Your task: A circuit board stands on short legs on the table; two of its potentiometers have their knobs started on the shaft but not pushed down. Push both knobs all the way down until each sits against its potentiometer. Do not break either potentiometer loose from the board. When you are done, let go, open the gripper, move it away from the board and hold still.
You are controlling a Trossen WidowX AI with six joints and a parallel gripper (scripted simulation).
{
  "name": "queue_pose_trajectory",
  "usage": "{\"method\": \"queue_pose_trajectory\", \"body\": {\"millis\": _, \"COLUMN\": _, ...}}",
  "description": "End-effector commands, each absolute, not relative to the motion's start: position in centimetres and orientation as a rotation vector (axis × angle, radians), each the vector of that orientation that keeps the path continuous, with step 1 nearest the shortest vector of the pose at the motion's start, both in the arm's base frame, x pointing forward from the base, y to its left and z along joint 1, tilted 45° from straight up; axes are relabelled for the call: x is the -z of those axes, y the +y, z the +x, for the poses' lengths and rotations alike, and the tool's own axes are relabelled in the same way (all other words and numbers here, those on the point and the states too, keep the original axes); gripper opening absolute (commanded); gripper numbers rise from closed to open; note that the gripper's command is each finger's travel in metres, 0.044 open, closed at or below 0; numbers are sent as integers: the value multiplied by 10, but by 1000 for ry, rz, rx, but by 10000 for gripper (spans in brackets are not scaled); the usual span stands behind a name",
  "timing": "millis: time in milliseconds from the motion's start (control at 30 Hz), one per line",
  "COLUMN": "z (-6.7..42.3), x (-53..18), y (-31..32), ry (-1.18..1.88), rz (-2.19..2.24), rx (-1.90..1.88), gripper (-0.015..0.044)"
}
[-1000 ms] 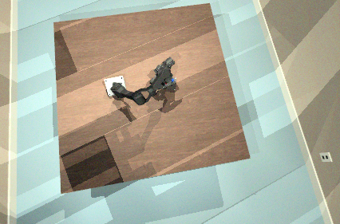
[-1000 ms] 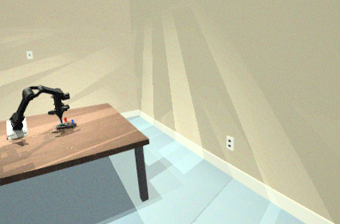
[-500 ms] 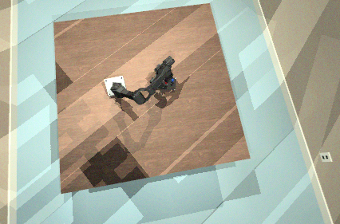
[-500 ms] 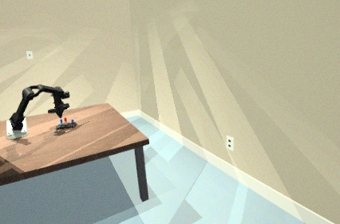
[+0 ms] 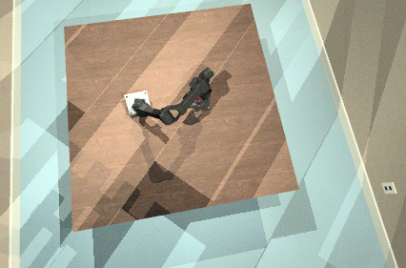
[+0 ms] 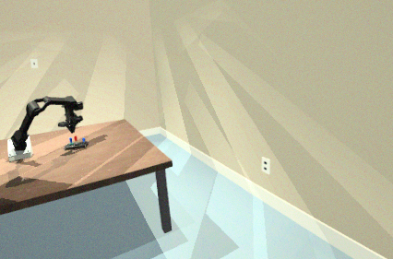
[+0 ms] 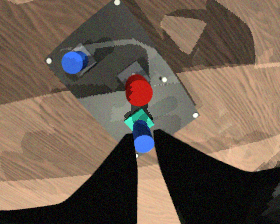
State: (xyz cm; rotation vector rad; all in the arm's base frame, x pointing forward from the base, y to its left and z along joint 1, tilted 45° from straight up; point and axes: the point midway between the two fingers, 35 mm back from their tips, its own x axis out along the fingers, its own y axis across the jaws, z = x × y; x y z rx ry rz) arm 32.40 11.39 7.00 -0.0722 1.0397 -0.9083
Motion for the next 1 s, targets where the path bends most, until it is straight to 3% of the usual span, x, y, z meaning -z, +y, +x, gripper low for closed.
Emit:
{"method": "queue_pose_trajectory", "body": {"millis": 0, "z": 334, "x": -97, "y": 120, "ry": 1043, "rz": -72, "rx": 905, "gripper": 0}}
{"method": "queue_pose_trajectory", "body": {"millis": 967, "z": 341, "x": -73, "y": 97, "ry": 1042, "rz": -72, "rx": 906, "gripper": 0}}
